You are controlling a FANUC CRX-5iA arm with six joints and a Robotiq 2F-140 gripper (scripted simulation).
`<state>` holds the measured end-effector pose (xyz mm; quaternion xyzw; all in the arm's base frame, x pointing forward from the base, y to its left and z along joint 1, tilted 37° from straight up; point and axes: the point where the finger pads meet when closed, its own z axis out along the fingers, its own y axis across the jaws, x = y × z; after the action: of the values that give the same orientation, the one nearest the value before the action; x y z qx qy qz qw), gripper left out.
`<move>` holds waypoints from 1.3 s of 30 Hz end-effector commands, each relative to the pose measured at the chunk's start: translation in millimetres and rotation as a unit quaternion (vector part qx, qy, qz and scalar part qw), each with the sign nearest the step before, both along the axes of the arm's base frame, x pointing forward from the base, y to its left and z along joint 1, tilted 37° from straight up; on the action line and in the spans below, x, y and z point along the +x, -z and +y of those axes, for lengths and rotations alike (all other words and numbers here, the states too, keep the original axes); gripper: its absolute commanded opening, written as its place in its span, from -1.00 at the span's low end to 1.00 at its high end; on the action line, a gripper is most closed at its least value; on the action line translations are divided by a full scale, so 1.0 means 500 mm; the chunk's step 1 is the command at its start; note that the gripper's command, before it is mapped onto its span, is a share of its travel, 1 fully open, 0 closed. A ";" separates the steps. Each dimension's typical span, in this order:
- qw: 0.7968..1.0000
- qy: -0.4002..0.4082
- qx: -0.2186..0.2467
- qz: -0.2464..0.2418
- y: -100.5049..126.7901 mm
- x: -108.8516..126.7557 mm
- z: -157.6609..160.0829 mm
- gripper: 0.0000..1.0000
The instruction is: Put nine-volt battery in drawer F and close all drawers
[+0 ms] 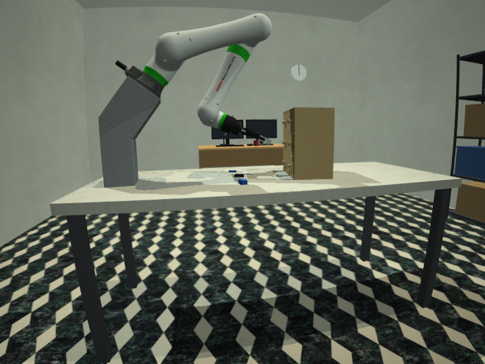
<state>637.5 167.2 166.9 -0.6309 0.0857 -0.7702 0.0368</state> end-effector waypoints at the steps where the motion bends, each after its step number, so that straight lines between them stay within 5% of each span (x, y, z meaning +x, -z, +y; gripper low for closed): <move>1: 1.000 -0.004 0.001 0.025 -0.002 -0.011 0.000 1.00; 21: 0.989 -0.026 0.008 0.144 -0.011 -0.067 0.001 1.00; 39: 0.950 -0.055 0.016 0.307 -0.023 -0.146 0.003 1.00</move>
<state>571.1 170.9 175.6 -0.8014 0.0754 -0.5907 0.0567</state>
